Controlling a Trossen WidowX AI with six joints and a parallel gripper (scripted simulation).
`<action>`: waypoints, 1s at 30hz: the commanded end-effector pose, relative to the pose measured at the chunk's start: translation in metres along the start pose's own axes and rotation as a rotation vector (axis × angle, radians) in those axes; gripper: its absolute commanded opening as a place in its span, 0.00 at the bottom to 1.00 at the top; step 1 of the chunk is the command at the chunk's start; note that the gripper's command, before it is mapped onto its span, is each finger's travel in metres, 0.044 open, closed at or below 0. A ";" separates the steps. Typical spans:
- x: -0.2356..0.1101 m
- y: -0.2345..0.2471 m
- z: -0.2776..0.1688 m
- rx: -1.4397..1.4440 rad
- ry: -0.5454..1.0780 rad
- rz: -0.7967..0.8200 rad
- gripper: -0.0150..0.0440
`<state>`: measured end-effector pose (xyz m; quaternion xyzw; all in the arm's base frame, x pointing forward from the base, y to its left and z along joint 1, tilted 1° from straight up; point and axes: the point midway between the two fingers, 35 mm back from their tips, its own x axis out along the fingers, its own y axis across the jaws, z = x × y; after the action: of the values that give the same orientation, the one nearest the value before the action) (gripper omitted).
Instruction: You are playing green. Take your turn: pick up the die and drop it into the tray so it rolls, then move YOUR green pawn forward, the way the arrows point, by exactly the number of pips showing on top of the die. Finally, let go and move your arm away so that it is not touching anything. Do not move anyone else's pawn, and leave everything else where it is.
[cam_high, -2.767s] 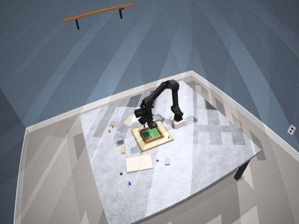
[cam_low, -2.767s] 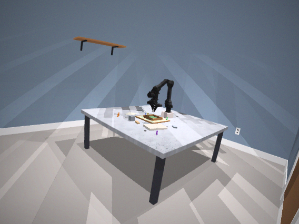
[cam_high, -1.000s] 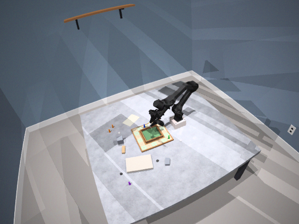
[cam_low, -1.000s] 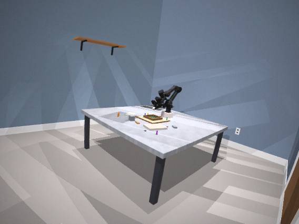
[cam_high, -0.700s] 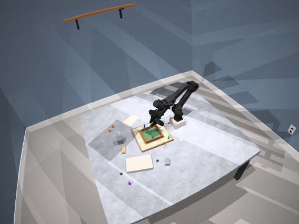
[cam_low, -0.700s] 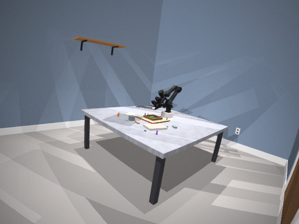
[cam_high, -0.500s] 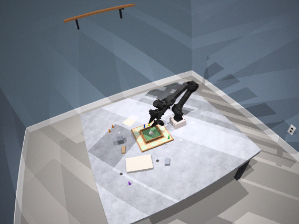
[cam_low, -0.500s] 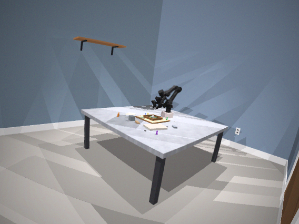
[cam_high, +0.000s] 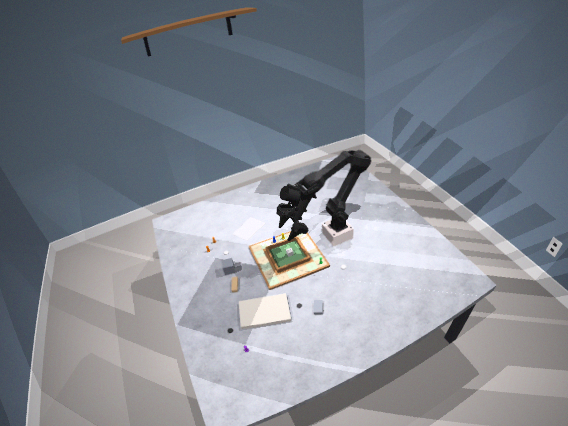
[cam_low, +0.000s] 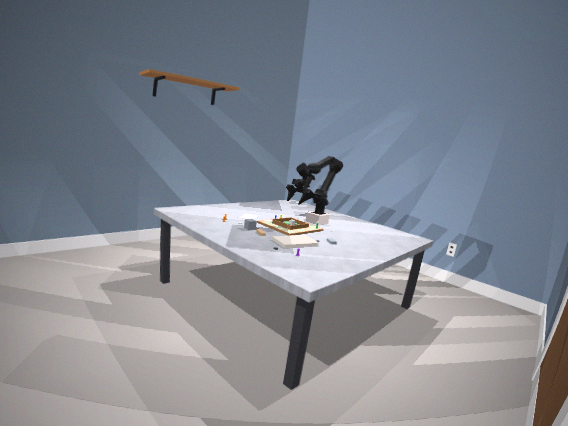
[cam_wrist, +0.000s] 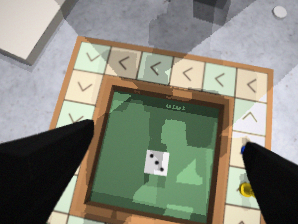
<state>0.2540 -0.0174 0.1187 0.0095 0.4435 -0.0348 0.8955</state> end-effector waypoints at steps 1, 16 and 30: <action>0.012 0.000 -0.002 0.004 0.205 0.000 1.00; 0.031 0.007 -0.009 0.034 0.520 -0.007 0.91; 0.000 0.111 -0.103 0.681 0.597 -0.198 0.59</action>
<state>0.2282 0.0572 0.0700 0.1684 0.6626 -0.1544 0.7133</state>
